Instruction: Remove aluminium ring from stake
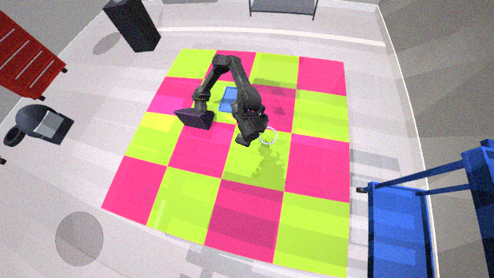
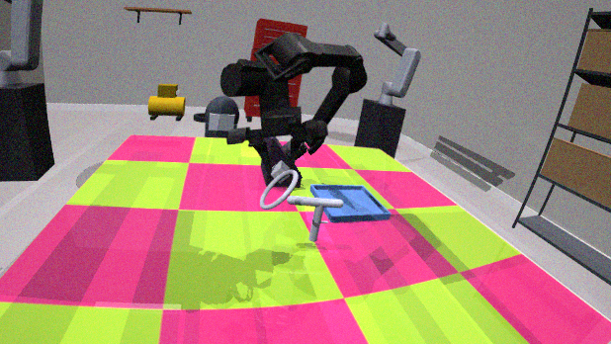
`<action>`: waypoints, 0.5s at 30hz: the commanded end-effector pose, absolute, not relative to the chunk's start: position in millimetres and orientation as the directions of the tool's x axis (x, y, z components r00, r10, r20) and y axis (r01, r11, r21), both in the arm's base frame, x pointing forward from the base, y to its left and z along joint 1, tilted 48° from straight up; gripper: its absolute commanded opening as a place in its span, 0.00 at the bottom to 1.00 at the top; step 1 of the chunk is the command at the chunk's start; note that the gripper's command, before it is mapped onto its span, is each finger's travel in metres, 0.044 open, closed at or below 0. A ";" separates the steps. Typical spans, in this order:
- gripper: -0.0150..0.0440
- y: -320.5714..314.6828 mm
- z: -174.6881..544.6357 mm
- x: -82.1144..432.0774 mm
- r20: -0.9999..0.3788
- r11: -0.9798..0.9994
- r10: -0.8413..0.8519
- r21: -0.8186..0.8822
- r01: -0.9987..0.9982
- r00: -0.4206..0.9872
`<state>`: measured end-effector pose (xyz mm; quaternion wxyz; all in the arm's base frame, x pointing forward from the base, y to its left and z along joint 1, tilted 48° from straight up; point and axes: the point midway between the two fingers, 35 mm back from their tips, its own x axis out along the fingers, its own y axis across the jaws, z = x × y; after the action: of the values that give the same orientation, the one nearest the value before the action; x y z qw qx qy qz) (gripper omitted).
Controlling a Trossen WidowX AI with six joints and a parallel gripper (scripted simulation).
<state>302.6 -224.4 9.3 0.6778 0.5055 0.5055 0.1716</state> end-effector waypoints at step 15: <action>0.25 -221.1 15.1 303.1 -0.504 0.525 0.717 0.845 0.104 0.481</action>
<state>304.9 -220.9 9.5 0.7191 0.4611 0.4800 0.1997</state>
